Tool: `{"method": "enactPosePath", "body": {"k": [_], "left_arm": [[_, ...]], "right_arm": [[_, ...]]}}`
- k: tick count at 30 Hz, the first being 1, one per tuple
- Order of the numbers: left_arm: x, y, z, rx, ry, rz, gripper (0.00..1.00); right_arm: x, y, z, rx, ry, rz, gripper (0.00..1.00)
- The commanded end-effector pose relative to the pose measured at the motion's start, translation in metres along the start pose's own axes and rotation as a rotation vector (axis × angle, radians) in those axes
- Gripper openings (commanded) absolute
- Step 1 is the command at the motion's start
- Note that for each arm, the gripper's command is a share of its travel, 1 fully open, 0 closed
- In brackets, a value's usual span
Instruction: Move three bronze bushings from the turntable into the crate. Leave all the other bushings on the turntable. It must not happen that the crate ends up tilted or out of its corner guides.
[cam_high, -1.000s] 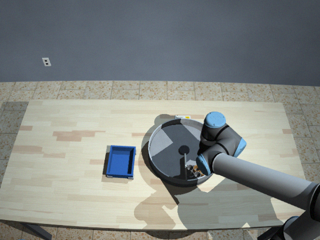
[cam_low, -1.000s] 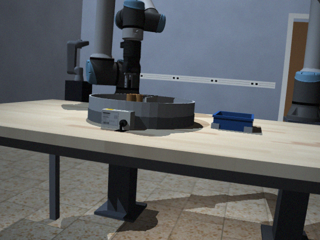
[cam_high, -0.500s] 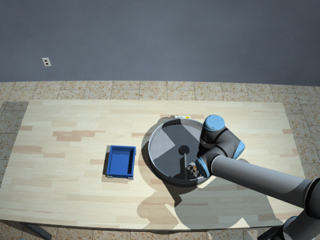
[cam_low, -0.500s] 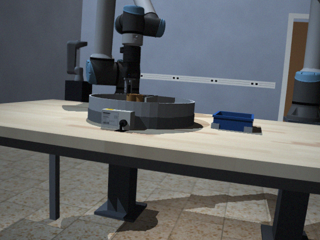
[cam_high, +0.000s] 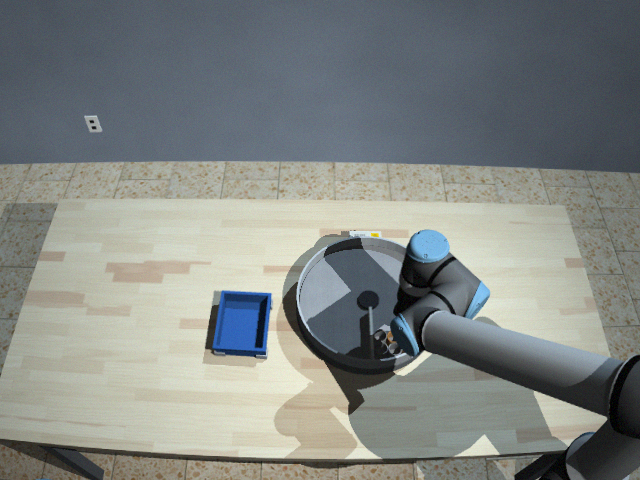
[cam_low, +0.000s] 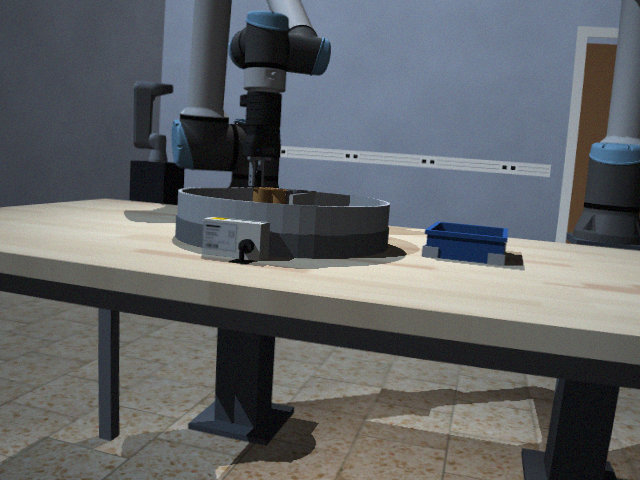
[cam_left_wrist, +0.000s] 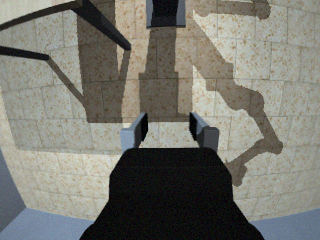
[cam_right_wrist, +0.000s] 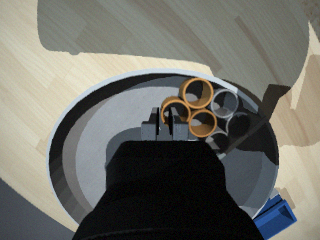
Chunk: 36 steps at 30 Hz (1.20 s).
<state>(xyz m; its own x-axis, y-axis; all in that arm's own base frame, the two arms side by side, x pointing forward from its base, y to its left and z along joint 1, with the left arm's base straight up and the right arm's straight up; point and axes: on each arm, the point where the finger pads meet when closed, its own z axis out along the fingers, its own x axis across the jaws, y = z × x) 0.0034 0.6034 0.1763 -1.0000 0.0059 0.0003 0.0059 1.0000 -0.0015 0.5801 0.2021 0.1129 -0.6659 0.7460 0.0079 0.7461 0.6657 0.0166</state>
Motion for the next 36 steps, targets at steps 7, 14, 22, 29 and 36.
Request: {"method": "enactPosePath", "body": {"k": [7, 14, 22, 29, 36], "left_arm": [[0.0, 0.001, -0.001, -0.002, 0.0, 0.0, 1.0], [0.0, 0.001, -0.001, -0.002, 0.0, 0.0, 1.0], [0.0, 0.001, -0.001, -0.002, 0.0, 0.0, 1.0], [0.0, 0.001, -0.001, -0.002, 0.0, 0.0, 1.0], [0.0, 0.001, -0.001, -0.002, 0.0, 0.0, 1.0]], "right_arm": [[0.0, 0.001, -0.001, -0.002, 0.0, 0.0, 0.36], [0.0, 0.001, -0.001, -0.002, 0.0, 0.0, 0.36], [0.0, 0.001, 0.004, -0.002, 0.0, 0.0, 0.36], [0.0, 0.0, 0.016, -0.002, 0.0, 0.0, 0.36], [0.0, 0.0, 0.022, -0.002, 0.0, 0.0, 0.36]]}}
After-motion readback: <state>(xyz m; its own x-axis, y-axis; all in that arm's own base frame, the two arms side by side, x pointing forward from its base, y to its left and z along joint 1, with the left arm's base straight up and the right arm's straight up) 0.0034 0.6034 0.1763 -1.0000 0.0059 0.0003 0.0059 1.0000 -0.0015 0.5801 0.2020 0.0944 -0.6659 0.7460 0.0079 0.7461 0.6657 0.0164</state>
